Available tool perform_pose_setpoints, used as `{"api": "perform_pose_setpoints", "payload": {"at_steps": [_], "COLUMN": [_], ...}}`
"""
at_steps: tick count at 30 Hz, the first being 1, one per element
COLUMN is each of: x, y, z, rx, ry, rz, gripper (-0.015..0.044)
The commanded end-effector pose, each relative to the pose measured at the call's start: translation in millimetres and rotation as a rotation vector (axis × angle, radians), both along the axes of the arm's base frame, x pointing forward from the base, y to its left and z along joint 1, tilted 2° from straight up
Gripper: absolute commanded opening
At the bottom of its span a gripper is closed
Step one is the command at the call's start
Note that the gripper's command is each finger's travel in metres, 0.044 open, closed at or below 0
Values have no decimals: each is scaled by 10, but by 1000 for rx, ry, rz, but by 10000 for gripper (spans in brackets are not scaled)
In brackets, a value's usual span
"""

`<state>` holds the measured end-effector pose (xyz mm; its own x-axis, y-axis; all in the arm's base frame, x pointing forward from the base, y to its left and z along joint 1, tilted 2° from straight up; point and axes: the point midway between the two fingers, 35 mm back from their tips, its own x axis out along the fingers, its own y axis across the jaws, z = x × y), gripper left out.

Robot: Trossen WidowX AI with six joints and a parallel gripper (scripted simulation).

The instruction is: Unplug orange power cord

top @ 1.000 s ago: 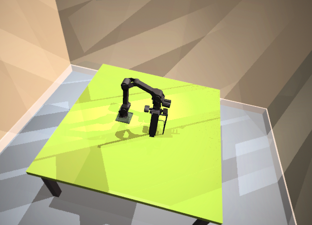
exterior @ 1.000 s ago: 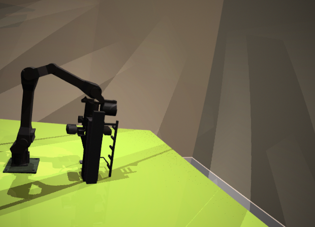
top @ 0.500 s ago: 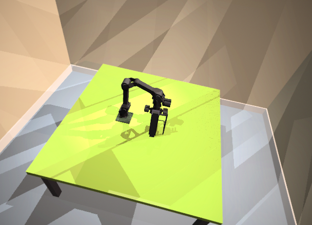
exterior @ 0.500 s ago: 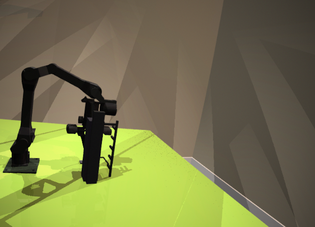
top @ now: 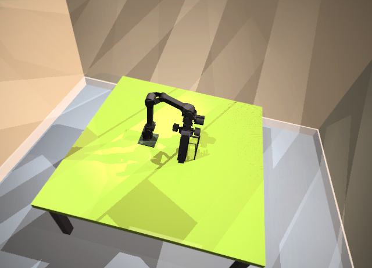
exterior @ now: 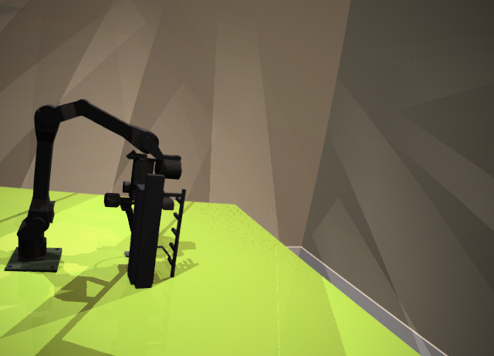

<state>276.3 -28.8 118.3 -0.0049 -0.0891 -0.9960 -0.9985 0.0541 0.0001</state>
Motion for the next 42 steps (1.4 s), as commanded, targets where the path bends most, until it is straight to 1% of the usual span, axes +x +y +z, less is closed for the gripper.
{"api": "perform_pose_setpoints", "payload": {"at_steps": [1,4,7,16,19,21,24,26,42], "x": [4,-2,3,3,15,23,16,9,9], "y": [307,356,286,286,398,557,820,892,892], "z": [-4,-5,-6,-6,15,45,93,107,107], "rx": [74,74,72,72,73,75,77,78,78], "ry": [-2,-2,-1,-1,-1,-2,-1,-1,-1], "rz": [41,41,43,43,43,43,43,43,43], "gripper": [0,0,79,315,394,440,440,440,440]}}
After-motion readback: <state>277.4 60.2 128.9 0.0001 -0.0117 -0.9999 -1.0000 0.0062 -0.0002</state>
